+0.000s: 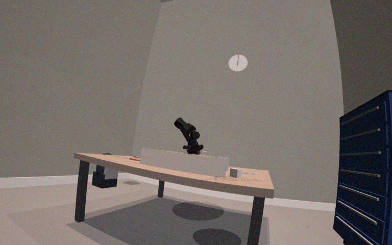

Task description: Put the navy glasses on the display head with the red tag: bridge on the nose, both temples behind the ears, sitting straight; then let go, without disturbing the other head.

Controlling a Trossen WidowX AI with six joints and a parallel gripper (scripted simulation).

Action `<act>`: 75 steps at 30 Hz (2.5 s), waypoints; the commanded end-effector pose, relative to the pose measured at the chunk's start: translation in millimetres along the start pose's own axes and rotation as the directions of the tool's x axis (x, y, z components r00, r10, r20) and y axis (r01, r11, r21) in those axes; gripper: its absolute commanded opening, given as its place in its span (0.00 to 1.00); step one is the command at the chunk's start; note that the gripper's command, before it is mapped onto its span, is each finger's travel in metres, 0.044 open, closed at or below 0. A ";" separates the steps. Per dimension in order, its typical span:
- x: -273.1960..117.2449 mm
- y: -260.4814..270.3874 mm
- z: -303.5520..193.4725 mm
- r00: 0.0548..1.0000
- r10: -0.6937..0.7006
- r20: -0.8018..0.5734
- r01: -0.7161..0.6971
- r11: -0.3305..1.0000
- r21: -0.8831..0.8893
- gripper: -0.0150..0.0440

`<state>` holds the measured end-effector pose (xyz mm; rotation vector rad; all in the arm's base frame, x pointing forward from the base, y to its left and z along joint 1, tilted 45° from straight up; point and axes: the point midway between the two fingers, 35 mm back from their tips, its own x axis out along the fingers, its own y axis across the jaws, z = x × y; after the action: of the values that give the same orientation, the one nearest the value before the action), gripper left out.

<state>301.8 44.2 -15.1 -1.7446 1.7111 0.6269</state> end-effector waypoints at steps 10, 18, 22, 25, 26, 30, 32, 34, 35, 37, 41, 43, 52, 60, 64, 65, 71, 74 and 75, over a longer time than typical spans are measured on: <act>-0.3 -19.7 -0.7 1.000 -0.003 -0.004 0.003 1.000 -0.005 0.25; -0.3 -31.5 -0.8 1.000 -0.003 -0.004 0.003 1.000 -0.005 0.25; 0.2 -37.3 -0.9 1.000 -0.004 -0.004 0.004 1.000 -0.004 0.25; 0.4 -41.8 -0.9 1.000 -0.004 -0.004 0.004 1.000 -0.004 0.25; 0.5 -43.2 -0.9 1.000 -0.004 -0.004 0.004 1.000 -0.004 0.25; 0.5 -49.0 -1.0 1.000 -0.004 -0.004 0.004 1.000 -0.004 0.25; 0.4 -51.9 -1.0 1.000 -0.004 -0.004 0.004 1.000 -0.004 0.25; 0.4 -54.7 -1.0 1.000 -0.005 -0.004 0.005 1.000 -0.004 0.25; 0.4 -56.1 -1.1 1.000 -0.005 -0.005 0.005 1.000 -0.004 0.25; 0.4 -59.0 -1.1 1.000 -0.005 -0.005 0.005 1.000 -0.003 0.25; 0.4 -64.9 -1.2 1.000 -0.005 -0.005 0.005 1.000 -0.003 0.25; 0.4 -67.9 -1.2 1.000 -0.005 -0.005 0.005 1.000 -0.003 0.25; 0.3 -81.2 -1.4 1.000 -0.006 -0.005 0.006 1.000 -0.002 0.25; 0.0 -93.0 -1.5 1.000 -0.006 -0.005 0.006 1.000 -0.002 0.25; -0.1 -99.0 -1.6 1.000 -0.007 -0.005 0.007 1.000 -0.002 0.25; -0.2 -100.4 -1.6 1.000 -0.007 -0.005 0.007 1.000 -0.002 0.25; -0.3 -107.1 -1.7 1.000 -0.007 -0.005 0.007 1.000 -0.001 0.25; -0.3 -108.6 -1.8 1.000 -0.007 -0.005 0.007 1.000 -0.001 0.25; -0.3 -109.1 -1.8 1.000 -0.007 -0.005 0.007 1.000 -0.001 0.25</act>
<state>407.9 41.4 -4.1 -1.7451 1.7060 0.6191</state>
